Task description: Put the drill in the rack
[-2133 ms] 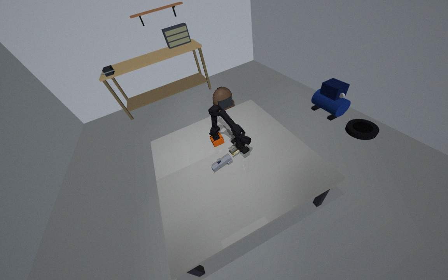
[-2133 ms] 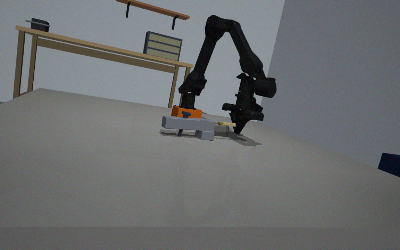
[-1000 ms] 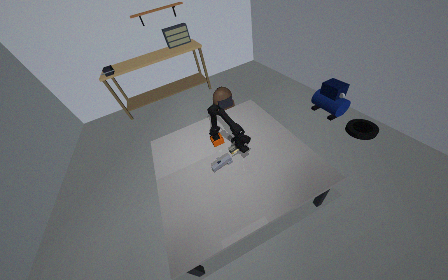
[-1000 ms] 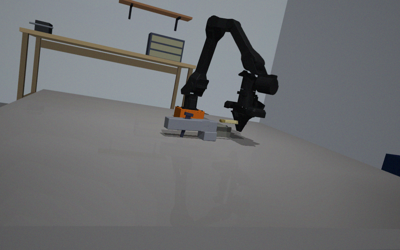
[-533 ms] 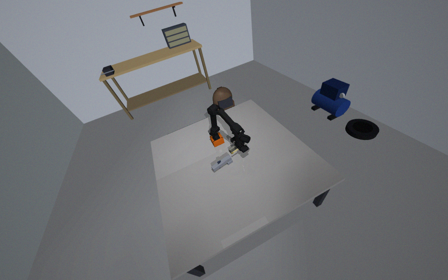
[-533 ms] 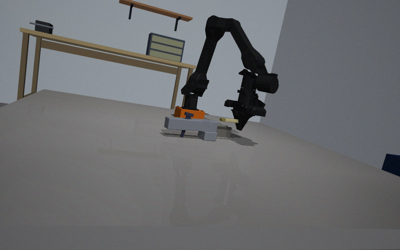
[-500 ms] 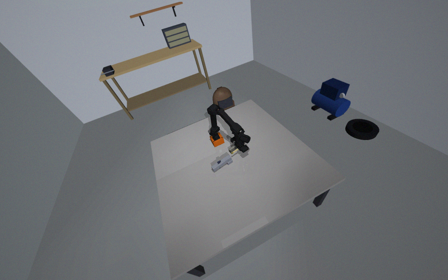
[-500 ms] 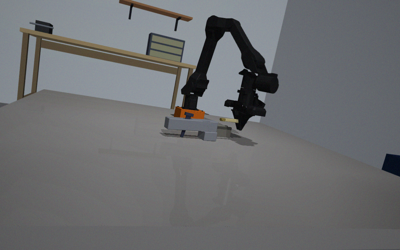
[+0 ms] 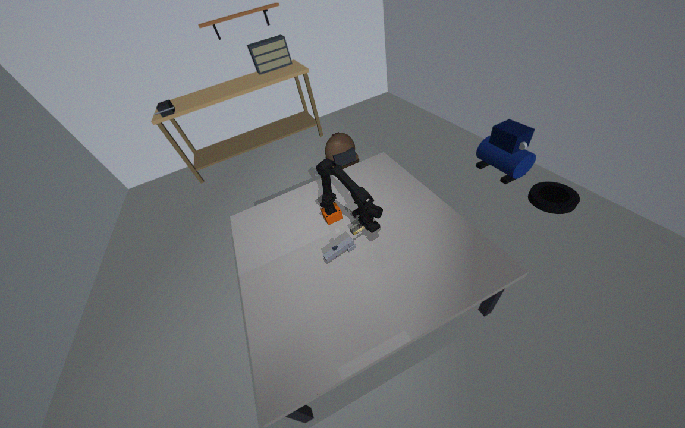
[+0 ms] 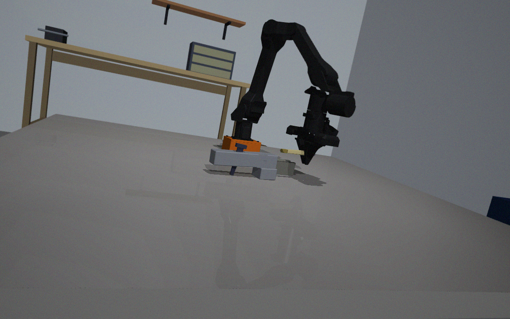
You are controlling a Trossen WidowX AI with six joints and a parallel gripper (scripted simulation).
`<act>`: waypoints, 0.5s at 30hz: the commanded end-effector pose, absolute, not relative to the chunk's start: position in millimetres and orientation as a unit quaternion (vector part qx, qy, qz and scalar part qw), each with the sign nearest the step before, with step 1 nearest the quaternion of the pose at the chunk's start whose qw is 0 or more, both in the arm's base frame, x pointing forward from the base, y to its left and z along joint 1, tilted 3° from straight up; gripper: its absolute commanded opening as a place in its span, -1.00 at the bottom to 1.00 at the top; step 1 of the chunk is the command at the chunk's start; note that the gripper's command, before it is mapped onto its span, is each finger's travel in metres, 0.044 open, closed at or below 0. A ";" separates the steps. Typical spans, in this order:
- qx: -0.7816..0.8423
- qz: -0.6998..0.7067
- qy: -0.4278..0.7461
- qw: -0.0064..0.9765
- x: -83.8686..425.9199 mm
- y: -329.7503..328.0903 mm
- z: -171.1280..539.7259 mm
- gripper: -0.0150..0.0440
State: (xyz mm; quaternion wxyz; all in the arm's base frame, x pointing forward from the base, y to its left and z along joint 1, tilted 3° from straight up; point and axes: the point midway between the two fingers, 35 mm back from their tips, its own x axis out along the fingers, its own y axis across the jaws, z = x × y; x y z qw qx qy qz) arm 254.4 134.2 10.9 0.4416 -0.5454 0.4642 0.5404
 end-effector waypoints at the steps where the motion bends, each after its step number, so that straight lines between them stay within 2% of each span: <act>1: -0.546 0.542 0.461 0.442 255.1 135.1 14.0 -0.49; 15: -0.546 0.542 0.461 0.442 255.3 135.4 18.5 -0.49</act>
